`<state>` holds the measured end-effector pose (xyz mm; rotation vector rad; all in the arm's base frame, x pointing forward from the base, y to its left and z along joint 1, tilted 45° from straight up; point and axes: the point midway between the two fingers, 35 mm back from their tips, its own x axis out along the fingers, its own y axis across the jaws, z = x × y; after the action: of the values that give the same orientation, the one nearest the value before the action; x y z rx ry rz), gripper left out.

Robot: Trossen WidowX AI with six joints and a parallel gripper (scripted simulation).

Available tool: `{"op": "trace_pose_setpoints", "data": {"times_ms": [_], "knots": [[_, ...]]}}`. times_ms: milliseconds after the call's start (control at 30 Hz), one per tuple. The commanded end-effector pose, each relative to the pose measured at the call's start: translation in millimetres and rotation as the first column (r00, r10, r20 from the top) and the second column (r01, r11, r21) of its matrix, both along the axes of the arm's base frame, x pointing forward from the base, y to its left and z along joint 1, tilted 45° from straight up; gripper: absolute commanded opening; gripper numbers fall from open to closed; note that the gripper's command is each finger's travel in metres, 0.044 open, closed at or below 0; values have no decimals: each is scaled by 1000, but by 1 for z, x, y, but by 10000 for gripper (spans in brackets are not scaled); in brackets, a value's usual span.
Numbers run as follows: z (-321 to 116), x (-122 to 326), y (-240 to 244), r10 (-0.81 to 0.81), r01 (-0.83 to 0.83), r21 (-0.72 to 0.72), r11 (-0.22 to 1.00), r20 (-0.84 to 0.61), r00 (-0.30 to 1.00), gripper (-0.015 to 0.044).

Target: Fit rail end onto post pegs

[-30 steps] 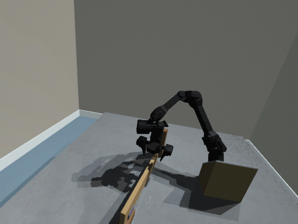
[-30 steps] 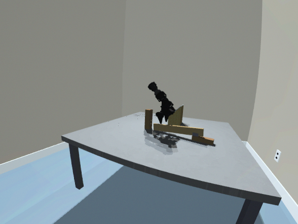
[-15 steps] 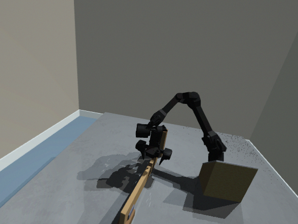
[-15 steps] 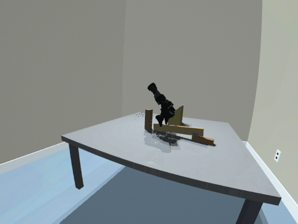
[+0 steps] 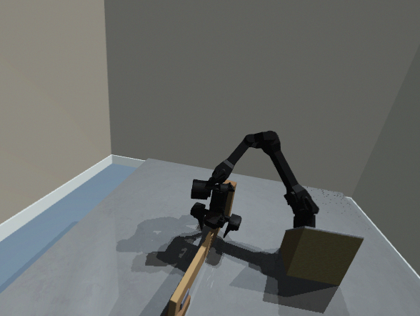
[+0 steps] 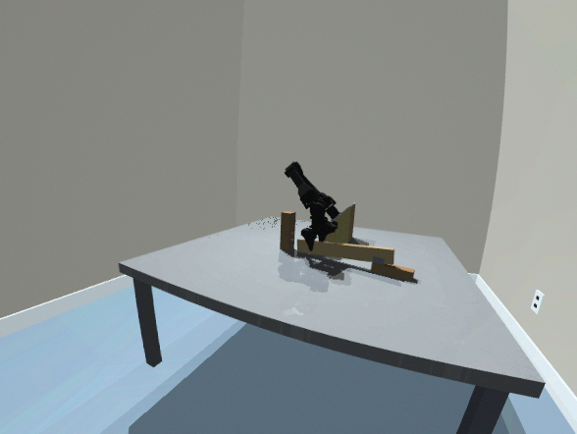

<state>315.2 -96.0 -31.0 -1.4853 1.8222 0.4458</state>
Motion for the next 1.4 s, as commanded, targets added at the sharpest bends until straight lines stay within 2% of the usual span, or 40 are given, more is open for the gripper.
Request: {"op": "trace_pose_setpoints", "data": {"times_ms": [0,233,700,1000,1367], "knots": [[-5,-3,-6,-1,1,-6,1000,-10,1000,440],[-11,-5,-12,-1,1,-7,1000,-10,1000,440],[-11,-5,-12,-1,1,-7,1000,-10,1000,72],[-11,-5,-12,-1,1,-7,1000,-10,1000,0],[-11,-5,-12,-1,1,-7,1000,-10,1000,0]]}}
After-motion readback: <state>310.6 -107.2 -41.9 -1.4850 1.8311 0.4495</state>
